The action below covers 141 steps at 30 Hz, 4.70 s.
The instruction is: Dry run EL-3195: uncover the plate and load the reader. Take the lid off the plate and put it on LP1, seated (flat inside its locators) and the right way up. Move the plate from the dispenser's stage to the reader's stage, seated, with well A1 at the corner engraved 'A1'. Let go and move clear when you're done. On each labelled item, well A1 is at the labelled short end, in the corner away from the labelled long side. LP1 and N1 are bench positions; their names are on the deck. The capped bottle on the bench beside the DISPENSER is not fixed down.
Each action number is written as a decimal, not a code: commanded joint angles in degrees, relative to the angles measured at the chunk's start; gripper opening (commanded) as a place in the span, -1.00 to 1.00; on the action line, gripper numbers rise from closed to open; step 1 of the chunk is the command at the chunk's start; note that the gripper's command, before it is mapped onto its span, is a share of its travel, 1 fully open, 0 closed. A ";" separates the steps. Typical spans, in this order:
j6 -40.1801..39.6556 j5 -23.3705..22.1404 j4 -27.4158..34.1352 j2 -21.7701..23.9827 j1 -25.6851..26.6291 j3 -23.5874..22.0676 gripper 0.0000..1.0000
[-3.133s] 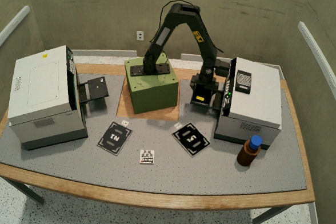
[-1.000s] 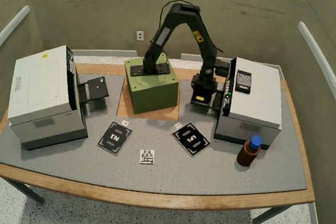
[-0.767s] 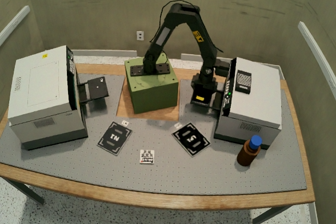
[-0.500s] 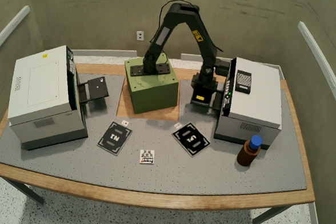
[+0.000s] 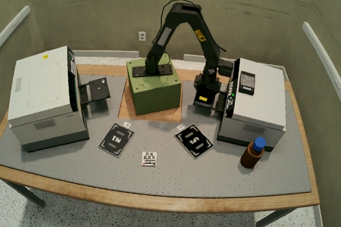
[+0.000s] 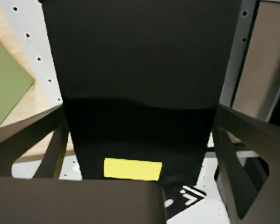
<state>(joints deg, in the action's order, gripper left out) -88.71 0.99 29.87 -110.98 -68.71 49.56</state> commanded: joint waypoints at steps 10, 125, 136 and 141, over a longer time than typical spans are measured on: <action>-0.33 -0.46 0.88 3.04 -0.47 1.69 0.71; 0.62 -0.70 20.25 12.73 -0.19 9.98 0.71; 0.64 -0.72 22.47 13.54 -0.33 11.27 0.71; -2.50 -0.35 22.63 13.43 0.67 11.21 0.71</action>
<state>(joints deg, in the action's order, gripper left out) -88.73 0.97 51.29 -99.42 -69.06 58.96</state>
